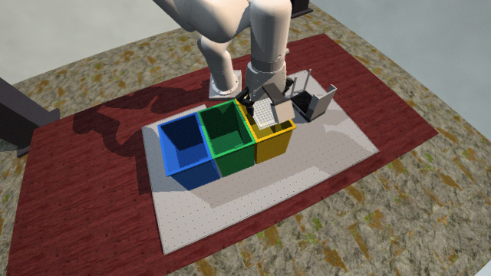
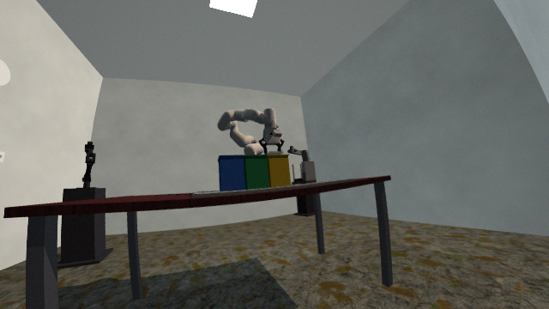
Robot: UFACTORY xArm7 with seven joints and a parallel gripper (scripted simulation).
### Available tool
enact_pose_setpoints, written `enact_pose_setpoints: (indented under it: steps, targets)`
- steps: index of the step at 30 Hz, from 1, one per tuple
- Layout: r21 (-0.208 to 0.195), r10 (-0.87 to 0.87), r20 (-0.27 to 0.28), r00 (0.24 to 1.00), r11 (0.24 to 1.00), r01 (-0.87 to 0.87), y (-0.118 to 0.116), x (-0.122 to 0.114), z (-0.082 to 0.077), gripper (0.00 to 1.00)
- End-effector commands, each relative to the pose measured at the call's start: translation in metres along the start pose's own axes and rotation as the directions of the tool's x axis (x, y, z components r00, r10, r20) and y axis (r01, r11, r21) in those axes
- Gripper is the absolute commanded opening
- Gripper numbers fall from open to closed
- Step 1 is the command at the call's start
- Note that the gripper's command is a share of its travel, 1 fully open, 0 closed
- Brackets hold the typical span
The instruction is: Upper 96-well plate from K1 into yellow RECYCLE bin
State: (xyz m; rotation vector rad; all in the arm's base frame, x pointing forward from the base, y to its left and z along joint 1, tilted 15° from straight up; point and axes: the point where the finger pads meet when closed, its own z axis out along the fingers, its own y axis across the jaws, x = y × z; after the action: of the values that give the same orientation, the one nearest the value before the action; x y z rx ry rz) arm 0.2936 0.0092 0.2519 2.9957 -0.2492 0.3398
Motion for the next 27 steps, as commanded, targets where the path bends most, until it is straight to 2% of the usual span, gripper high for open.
enact_pose_setpoints:
  steps: [1, 2, 27]
  targets:
    - [0.001, 0.0, -0.003, 1.0, 1.0, 0.0, -0.0002, 0.001, -0.001, 0.0]
    - [0.001, 0.0, -0.003, 1.0, 1.0, 0.0, -0.0002, 0.001, -0.0004, 1.0]
    - [0.001, 0.0, -0.004, 1.0, 1.0, 0.0, -0.0002, 0.0011, -0.0004, 1.0]
